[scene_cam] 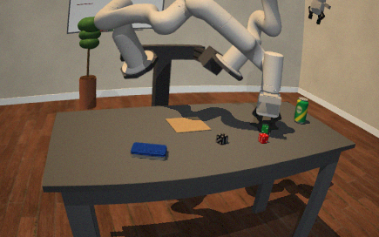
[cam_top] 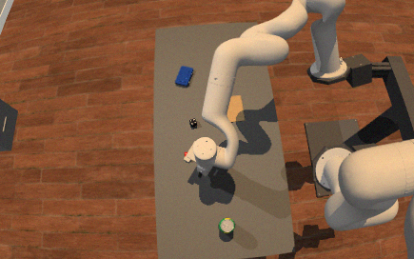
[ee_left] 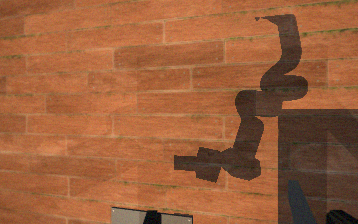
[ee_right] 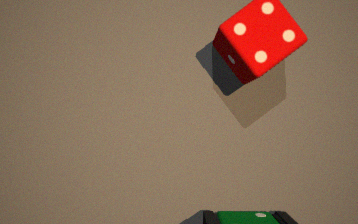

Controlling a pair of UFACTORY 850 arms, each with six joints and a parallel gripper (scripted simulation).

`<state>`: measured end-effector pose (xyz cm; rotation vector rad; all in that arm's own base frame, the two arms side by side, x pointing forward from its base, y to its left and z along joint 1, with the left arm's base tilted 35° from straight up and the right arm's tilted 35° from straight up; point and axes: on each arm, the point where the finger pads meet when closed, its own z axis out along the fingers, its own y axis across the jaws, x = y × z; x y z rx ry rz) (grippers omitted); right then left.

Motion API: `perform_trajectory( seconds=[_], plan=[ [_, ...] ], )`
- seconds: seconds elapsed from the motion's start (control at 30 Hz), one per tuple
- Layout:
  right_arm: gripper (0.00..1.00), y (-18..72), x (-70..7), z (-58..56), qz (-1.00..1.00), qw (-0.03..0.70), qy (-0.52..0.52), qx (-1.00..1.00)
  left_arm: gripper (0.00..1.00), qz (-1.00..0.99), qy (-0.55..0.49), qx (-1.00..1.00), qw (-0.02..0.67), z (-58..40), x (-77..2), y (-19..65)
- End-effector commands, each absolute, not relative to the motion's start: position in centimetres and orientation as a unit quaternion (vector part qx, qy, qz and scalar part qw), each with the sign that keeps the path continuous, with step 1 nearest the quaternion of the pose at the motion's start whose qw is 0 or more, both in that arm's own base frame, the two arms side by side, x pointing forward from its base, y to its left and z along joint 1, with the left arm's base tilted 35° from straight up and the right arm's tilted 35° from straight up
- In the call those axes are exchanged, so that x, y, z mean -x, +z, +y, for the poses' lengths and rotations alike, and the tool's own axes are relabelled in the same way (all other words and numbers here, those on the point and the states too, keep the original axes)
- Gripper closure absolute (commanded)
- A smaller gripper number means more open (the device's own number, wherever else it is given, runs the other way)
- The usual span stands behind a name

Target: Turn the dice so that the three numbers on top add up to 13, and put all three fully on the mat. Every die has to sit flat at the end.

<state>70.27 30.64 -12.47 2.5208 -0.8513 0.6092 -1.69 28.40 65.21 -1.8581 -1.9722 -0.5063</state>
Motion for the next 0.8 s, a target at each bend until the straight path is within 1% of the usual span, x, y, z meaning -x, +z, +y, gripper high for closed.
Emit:
perform_trajectory(
  seconds=[0.0,0.53,0.77],
  plan=[
    [0.72,-12.4,-70.3,30.7,-0.305,0.204,0.219,-0.904,0.00,-0.702,-0.181,0.661,0.192,28.4,1.7,65.3],
    [0.72,-12.2,-70.2,30.9,-0.305,0.204,0.219,-0.904,0.00,-0.702,-0.181,0.661,0.192,28.4,1.7,65.3],
    [0.72,-9.4,-69.3,32.6,-0.305,0.204,0.219,-0.904,0.00,-0.702,-0.181,0.661,0.192,28.4,1.7,65.3]
  ],
)
